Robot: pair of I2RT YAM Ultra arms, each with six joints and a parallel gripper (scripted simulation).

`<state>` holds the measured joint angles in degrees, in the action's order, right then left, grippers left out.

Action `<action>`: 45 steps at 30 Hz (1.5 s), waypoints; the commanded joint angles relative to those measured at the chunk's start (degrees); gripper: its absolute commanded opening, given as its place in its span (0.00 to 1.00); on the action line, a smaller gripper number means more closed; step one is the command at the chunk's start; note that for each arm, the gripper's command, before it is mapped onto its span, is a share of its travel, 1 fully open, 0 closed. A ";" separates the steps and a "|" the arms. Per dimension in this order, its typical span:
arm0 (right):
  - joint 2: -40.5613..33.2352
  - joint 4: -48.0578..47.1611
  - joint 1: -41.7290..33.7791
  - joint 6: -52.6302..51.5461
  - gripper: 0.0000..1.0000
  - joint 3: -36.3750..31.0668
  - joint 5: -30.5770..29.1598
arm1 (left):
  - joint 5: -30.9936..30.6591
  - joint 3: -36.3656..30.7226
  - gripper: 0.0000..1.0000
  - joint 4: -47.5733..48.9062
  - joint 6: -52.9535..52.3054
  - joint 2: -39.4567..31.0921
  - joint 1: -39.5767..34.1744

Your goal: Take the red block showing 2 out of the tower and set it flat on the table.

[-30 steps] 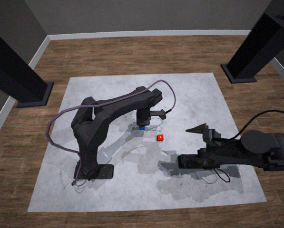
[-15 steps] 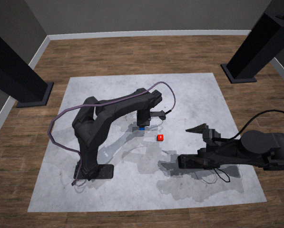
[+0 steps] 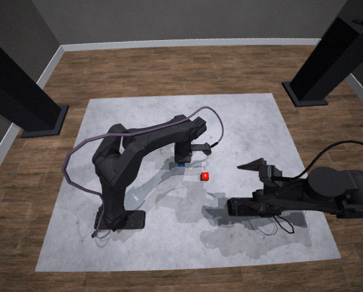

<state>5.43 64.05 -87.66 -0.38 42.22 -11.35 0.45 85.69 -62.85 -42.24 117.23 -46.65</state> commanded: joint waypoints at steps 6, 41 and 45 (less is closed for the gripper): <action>-0.38 0.55 -0.29 -0.26 1.00 1.47 -0.10 | -0.04 -0.93 0.27 1.96 -0.16 -0.41 -0.17; -0.38 0.55 -0.29 -0.26 1.00 1.47 -0.10 | -0.18 2.97 0.67 -2.58 0.36 -4.04 -0.74; -0.38 0.55 -0.29 -0.26 1.00 1.47 -0.10 | -0.21 6.25 1.00 -6.36 0.18 -4.69 -1.16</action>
<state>5.43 64.05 -87.66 -0.38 42.22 -11.35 0.45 88.14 -65.73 -41.89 115.55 -47.31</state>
